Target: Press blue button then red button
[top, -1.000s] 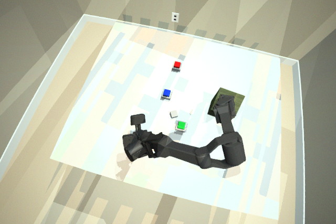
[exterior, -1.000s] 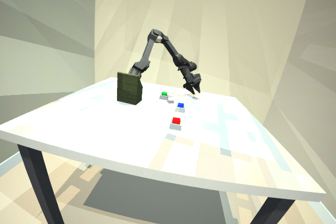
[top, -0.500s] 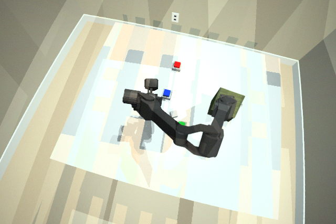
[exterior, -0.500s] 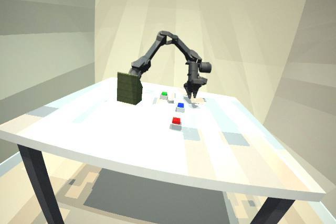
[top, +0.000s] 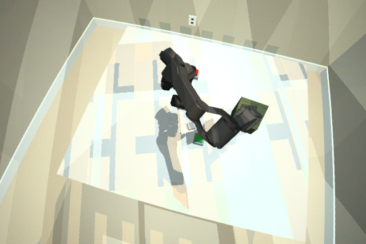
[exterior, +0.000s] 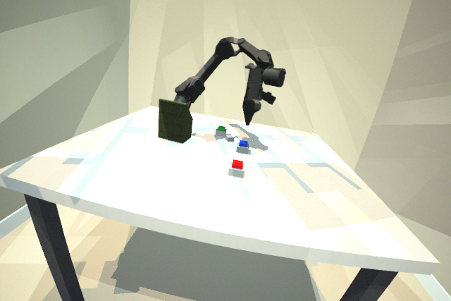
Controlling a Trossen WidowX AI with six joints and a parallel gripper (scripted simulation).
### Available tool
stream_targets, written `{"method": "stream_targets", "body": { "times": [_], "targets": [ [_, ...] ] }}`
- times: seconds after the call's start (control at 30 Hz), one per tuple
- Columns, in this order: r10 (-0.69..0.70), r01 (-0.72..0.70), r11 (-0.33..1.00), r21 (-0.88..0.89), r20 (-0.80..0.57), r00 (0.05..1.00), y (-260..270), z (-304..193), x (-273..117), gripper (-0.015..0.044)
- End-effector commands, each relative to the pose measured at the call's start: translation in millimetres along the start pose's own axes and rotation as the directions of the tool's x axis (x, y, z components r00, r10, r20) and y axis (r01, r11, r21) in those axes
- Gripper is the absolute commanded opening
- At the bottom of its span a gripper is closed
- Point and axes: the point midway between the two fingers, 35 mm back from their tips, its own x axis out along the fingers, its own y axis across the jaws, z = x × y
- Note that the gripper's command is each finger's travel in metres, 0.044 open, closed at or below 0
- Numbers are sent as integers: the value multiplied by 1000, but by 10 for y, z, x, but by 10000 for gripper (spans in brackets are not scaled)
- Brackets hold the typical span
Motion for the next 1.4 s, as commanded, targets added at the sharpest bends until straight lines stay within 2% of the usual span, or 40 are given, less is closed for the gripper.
{"method": "stream_targets", "body": {
  "times": [0.0, 0.03, 0.1, 0.23, 0.5, 0.53, 0.83, 1.37],
  "targets": [
    [36, -36, 999, 1, 10, 999, -10, -8, -43, 400],
    [36, -36, 999, 1, 10, 999, -10, -8, -43, 400],
    [35, -35, 999, 1, 10, 999, -12, 1, 60, 348],
    [37, -37, 999, 0, 11, 999, 15, 0, 549, 242],
    [38, -38, 999, 0, 11, 999, 18, -2, 574, 32],
    [38, -38, 999, 0, 11, 999, 18, -2, 574, 20],
    [38, -38, 999, 0, 11, 999, 18, -2, 584, 20],
    [38, -38, 999, 0, 11, 999, 28, 3, 836, 20]
  ]
}}
